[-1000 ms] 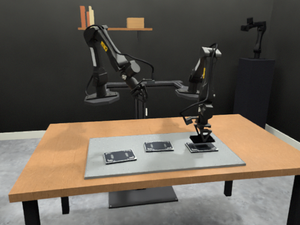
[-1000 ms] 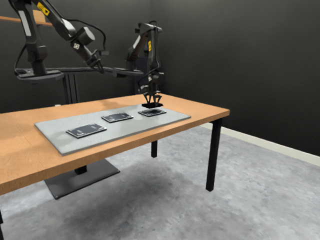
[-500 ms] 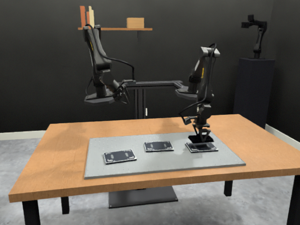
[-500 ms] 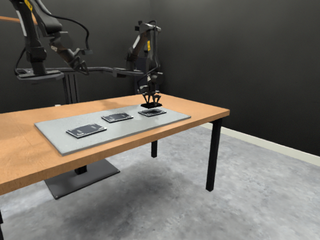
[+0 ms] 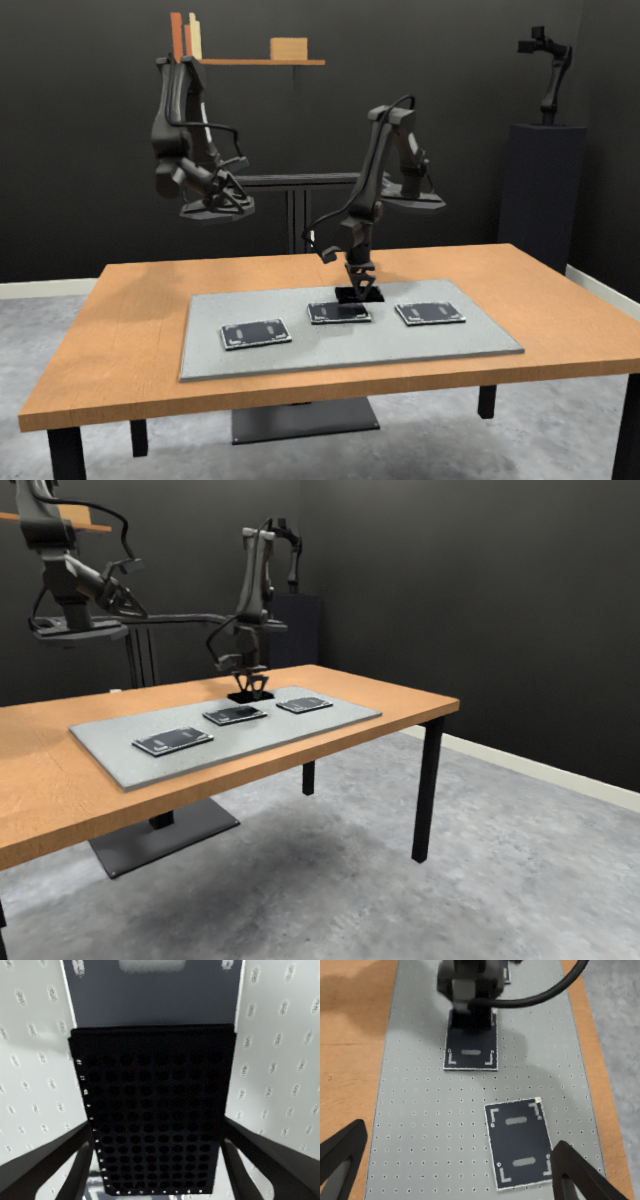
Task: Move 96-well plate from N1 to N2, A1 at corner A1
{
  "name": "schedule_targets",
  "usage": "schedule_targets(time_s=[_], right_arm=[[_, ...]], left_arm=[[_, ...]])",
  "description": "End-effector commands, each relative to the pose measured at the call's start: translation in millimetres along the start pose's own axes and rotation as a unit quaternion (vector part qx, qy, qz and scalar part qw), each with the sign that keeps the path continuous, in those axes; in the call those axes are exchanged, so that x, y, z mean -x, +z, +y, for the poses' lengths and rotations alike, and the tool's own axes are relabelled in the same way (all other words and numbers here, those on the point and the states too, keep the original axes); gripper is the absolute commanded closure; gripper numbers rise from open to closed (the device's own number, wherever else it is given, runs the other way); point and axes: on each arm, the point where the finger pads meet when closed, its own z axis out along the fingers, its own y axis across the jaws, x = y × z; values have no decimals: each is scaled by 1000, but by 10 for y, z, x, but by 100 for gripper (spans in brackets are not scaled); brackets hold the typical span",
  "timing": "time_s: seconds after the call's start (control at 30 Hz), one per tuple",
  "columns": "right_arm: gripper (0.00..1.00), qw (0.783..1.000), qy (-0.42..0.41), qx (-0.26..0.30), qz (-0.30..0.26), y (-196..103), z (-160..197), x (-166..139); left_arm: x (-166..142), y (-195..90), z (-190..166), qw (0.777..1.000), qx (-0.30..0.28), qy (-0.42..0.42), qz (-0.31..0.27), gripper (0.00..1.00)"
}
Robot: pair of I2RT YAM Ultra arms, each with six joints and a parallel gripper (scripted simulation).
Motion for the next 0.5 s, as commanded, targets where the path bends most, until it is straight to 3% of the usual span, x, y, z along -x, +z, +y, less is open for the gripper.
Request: schedule_targets(time_s=[0.0, 0.23, 0.47], right_arm=[[0, 999, -17, 34, -34, -55, 75, 117], [0, 999, -14, 24, -26, -81, 19, 66], [0, 999, -15, 25, -26, -77, 21, 69]], left_arm=[[65, -9, -9, 999, -21, -40, 19, 22], [506, -3, 37, 1000, 1, -11, 11, 22], [603, -13, 43, 1000, 4, -8, 3, 22]])
